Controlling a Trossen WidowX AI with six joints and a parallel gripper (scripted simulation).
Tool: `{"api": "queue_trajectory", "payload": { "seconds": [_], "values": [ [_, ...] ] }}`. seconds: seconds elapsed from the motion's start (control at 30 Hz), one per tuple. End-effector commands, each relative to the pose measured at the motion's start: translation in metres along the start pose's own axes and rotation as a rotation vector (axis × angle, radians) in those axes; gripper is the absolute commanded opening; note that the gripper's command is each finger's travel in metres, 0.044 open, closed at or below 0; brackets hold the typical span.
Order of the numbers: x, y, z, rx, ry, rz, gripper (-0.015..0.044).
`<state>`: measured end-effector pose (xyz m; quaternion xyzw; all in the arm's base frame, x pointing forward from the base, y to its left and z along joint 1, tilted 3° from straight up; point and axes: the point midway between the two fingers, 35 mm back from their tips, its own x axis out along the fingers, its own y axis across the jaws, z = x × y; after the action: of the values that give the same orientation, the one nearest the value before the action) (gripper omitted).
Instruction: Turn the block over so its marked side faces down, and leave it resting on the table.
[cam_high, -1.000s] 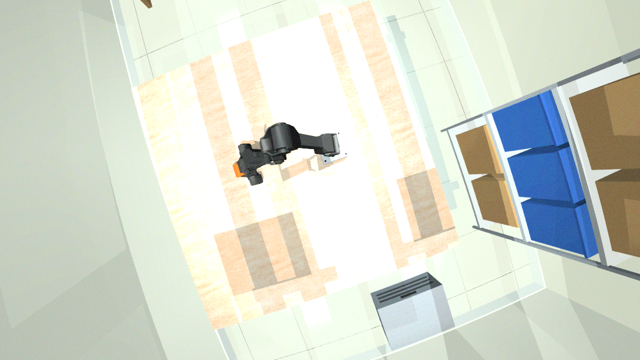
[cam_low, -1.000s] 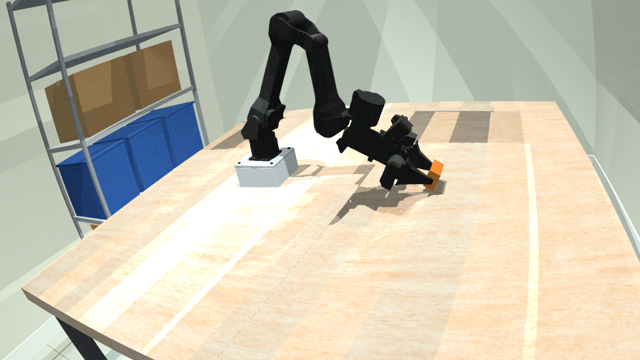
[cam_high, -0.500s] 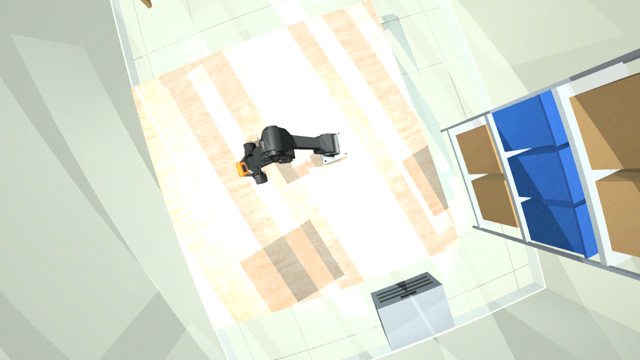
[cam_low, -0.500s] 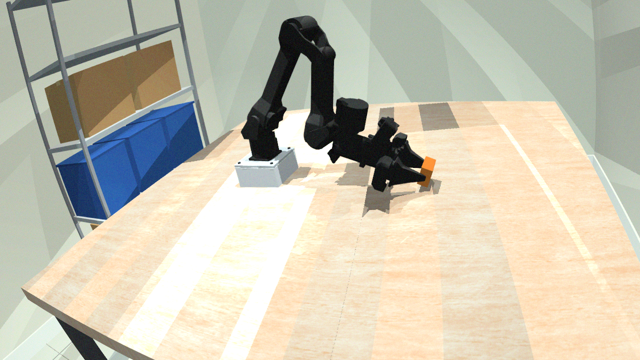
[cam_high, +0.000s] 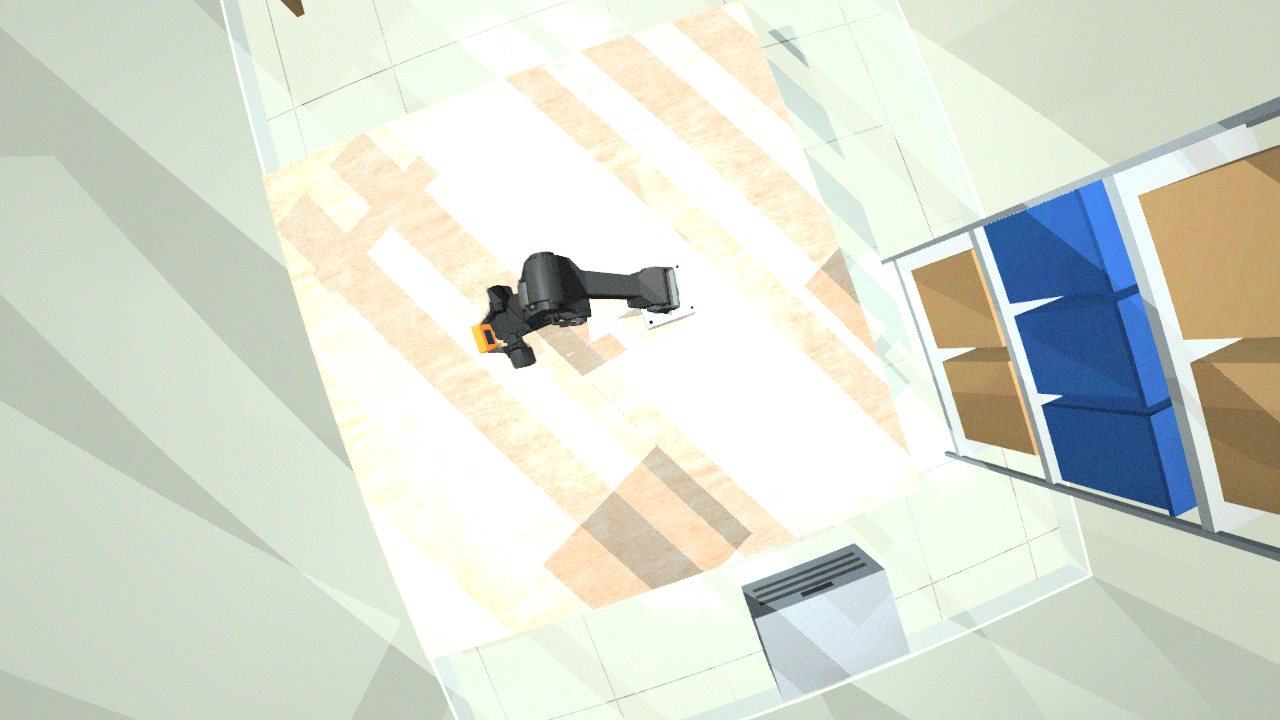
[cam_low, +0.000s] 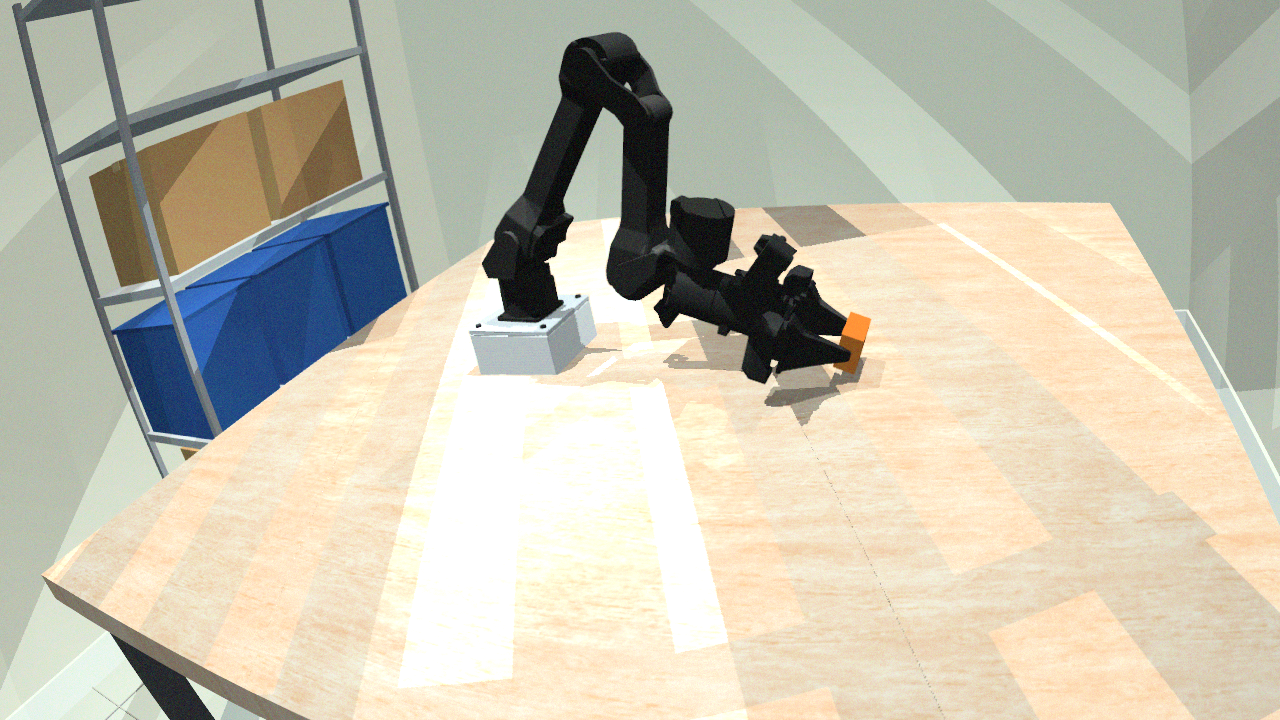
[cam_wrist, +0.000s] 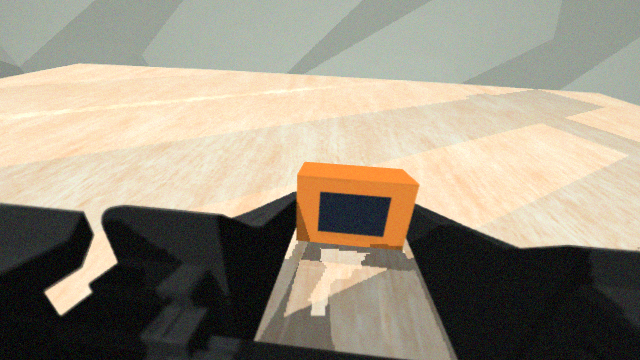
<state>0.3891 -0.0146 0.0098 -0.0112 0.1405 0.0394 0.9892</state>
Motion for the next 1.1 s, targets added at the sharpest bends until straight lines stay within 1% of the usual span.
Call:
{"api": "queue_trajectory", "payload": {
  "seconds": [0.0,0.43,1.07],
  "values": [
    [-0.0002,0.0006,0.0004,0.003,-0.003,0.005,0.0105],
    [-0.0002,0.0006,0.0004,0.003,-0.003,0.005,0.0440],
    [-0.0002,0.0006,0.0004,0.003,-0.003,0.005,0.0440]
  ]
}}
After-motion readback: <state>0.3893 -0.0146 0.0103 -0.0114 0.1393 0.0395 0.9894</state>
